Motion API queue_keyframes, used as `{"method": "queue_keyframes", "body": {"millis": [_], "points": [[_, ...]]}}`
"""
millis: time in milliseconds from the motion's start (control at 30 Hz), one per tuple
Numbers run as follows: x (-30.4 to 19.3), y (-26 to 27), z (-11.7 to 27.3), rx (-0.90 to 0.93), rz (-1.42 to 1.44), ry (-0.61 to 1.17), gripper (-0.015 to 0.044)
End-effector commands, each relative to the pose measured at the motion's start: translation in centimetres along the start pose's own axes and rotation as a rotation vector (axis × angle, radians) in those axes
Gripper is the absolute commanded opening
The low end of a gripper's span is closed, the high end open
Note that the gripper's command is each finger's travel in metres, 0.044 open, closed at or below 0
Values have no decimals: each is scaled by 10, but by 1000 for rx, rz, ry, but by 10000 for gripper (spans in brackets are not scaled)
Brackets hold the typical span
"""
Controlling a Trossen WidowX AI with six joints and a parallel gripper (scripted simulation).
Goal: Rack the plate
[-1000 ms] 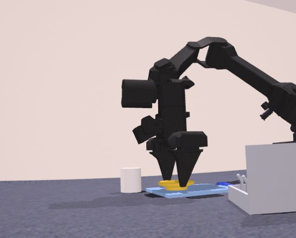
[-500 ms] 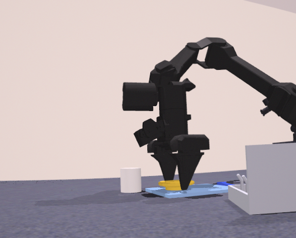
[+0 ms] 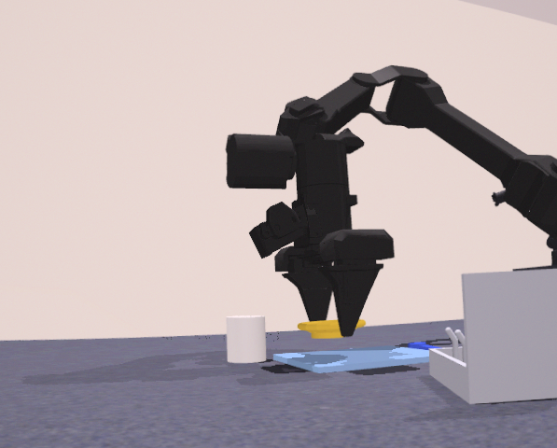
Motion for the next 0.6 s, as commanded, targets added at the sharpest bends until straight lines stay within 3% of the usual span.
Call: {"method": "queue_keyframes", "body": {"millis": [0, 67, 567], "points": [[6, 1, 22, 11, -10, -15, 37], [7, 2, 32, 13, -10, -15, 0], [9, 6, 106, 15, -9, -12, 0]]}}
Point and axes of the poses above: the point midway between the two fingers, 35 mm back from their tips, its own z axis back along the fingers, its own y axis across the jaws, x = y × z, the point moved 9 cm from there along z, back along the fingers, and after that the axes turned 6 degrees about -z, right-handed, at the moved point
